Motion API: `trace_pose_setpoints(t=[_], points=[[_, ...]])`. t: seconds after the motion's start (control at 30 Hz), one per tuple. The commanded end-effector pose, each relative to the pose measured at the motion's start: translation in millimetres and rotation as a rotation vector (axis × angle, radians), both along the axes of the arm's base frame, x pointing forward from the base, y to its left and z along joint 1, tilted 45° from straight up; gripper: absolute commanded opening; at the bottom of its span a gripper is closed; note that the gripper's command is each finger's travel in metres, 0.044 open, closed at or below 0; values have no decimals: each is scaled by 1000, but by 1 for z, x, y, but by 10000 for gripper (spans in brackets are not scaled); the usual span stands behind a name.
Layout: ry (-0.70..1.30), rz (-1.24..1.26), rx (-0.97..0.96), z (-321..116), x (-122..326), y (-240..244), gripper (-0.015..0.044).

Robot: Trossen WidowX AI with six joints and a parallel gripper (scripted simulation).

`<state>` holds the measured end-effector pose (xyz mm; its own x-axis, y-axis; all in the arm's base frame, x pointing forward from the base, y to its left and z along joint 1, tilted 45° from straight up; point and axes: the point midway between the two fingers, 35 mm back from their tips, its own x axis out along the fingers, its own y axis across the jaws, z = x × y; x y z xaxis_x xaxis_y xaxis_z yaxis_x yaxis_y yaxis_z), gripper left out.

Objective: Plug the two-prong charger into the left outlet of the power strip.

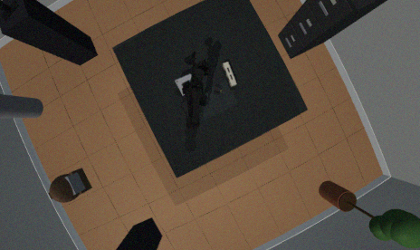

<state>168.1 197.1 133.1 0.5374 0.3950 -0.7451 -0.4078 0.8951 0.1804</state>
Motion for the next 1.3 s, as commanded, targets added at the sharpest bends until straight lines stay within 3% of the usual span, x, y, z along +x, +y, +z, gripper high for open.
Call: trace_pose_setpoints(t=[0.0, 1.27], points=[[17, -79, -34, -4, 10, -12, 440], [213, -820, -363, -30, 63, -153, 440]])
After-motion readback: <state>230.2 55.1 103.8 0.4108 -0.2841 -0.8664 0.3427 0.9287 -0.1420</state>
